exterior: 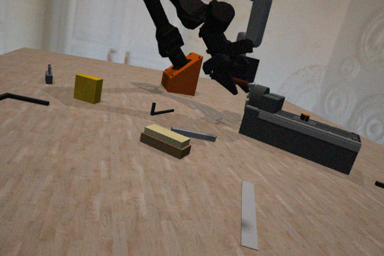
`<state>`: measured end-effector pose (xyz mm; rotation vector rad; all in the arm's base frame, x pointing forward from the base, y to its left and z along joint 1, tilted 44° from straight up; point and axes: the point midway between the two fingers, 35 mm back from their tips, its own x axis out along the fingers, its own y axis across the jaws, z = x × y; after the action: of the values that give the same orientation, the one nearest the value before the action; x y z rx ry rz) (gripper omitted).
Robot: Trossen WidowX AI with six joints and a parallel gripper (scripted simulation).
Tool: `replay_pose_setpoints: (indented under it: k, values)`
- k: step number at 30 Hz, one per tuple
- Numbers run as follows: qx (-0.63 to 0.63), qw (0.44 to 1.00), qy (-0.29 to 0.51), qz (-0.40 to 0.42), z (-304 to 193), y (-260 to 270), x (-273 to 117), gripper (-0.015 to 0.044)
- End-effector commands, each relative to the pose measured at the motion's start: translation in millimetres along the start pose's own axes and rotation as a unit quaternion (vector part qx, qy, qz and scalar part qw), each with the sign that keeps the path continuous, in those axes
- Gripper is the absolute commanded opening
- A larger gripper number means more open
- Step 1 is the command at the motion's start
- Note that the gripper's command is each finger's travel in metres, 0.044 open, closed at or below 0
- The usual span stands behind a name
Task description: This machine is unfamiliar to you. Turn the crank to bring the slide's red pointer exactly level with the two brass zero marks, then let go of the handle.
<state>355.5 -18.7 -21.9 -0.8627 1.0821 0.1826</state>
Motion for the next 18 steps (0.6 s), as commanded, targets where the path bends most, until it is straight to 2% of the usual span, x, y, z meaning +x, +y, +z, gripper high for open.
replay_pose_setpoints:
  k: [1,18]
  values:
    - [0.002,1.0,-0.001,-0.002,11,-2,-9,0.044]
    - [-0.002,1.0,-0.001,0.005,73,3,-73,0.044]
